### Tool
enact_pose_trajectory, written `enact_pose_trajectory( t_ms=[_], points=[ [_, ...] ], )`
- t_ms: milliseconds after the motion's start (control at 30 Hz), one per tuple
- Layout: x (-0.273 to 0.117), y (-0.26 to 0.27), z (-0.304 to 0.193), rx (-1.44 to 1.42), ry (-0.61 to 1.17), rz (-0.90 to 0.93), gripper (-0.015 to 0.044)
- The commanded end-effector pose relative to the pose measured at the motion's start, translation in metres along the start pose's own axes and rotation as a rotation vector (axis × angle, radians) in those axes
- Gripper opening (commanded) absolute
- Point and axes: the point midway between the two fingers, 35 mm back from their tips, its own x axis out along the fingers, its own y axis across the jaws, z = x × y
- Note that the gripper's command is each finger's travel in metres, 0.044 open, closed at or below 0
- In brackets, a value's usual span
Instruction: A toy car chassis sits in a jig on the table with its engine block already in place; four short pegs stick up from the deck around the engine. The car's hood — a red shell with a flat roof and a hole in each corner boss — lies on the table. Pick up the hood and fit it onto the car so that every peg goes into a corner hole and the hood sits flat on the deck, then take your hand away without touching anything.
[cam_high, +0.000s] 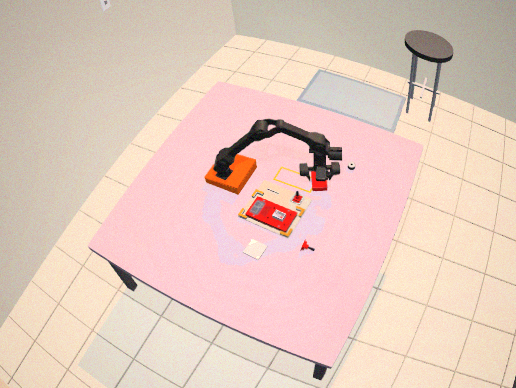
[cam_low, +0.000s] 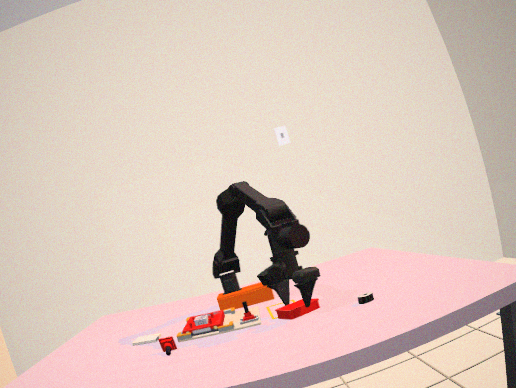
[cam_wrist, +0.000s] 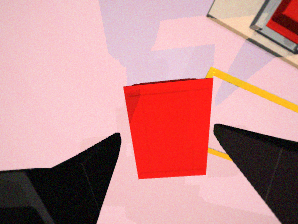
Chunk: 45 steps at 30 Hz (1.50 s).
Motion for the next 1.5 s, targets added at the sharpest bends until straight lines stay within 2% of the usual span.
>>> enact_pose_trajectory(
  t_ms=[0, 533, 633, 1000, 1367, 1467],
  points=[
    [0.005, -0.002, -0.001, 0.004, 0.005, -0.007, 0.044],
    [0.011, -0.002, -0.001, 0.004, 0.005, -0.007, 0.044],
    [0.008, 0.0, 0.0, 0.0, 0.0, -0.001, 0.0361],
    [0.008, 0.0, 0.0, 0.0, 0.0, -0.001, 0.0288],
    [-0.014, 0.0, 0.0, 0.0, 0.0, -0.001, 0.0],
    [-0.027, 0.0, 0.0, 0.0, 0.0, -0.001, 0.0]
  ],
)
